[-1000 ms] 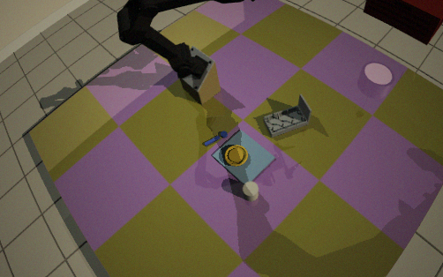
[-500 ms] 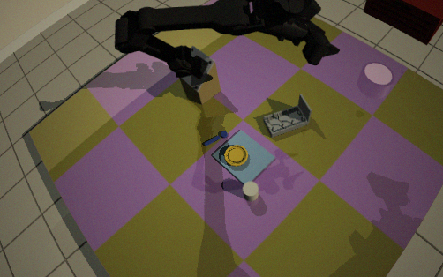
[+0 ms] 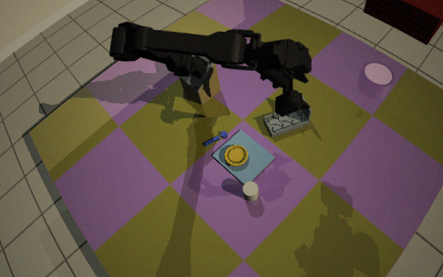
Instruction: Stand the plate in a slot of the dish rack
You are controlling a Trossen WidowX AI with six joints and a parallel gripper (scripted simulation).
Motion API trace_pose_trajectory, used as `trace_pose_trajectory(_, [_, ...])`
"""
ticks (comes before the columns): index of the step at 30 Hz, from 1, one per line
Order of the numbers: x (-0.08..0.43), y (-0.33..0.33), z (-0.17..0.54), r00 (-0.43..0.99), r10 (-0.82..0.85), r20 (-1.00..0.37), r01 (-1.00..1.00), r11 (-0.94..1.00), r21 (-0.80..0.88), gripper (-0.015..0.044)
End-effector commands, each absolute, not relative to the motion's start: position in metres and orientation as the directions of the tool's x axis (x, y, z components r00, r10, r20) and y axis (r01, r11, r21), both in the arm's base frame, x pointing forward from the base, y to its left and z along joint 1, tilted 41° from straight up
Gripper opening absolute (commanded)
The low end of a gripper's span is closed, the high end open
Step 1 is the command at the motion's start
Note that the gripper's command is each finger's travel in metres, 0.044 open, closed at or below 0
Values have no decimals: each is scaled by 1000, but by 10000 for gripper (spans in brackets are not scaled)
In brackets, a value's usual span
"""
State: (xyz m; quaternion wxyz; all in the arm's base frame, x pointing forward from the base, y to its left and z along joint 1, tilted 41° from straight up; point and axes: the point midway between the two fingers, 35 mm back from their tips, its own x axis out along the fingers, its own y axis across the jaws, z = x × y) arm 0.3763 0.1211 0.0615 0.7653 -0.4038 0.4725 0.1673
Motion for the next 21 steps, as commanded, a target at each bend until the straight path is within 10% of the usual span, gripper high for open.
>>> trace_pose_trajectory(1, [371,84,58,454,-217,-864,-564,681,-468,400])
trace_pose_trajectory(21, [312,-68,54,124,-584,-802,-128,792,-597,400])
